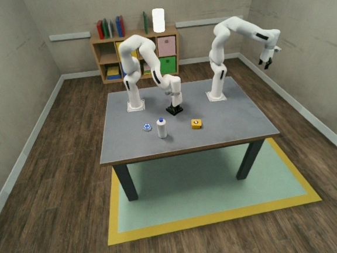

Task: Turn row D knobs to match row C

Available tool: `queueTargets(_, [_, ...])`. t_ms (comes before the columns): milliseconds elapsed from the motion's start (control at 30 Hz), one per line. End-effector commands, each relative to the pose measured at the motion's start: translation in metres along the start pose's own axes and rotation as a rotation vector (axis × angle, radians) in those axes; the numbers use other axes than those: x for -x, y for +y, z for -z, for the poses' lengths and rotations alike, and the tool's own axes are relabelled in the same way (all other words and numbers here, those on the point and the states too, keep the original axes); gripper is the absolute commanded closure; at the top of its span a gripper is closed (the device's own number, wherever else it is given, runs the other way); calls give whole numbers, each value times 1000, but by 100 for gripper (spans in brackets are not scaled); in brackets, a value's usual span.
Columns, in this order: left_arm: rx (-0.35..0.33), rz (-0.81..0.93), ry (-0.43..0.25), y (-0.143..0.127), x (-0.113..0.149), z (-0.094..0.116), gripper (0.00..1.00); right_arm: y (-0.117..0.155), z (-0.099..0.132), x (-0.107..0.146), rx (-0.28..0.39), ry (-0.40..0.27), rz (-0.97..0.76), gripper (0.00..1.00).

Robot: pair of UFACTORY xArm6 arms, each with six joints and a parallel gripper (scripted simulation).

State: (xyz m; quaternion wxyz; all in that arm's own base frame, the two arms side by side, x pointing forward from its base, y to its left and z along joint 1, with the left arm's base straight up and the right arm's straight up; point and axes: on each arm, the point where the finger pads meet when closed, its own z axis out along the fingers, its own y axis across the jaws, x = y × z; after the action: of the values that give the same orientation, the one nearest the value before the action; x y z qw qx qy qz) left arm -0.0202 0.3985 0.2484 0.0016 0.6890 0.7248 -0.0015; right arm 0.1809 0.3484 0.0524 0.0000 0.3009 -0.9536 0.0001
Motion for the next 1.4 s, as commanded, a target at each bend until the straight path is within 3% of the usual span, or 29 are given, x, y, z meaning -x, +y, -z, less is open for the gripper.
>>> queueTargets(0, [0,0,4,0,-1,2,0,1,1,1,2,-4,0,79])
queueTargets(533, [0,0,4,0,-1,2,0,1,35,1,2,-4,0,79])
queueTargets(933, [0,0,4,0,-1,2,0,1,35,1,2,-4,-12,79])
queueTargets(1367, [0,0,4,0,-1,2,0,1,38,1,3,-3,-322,79])
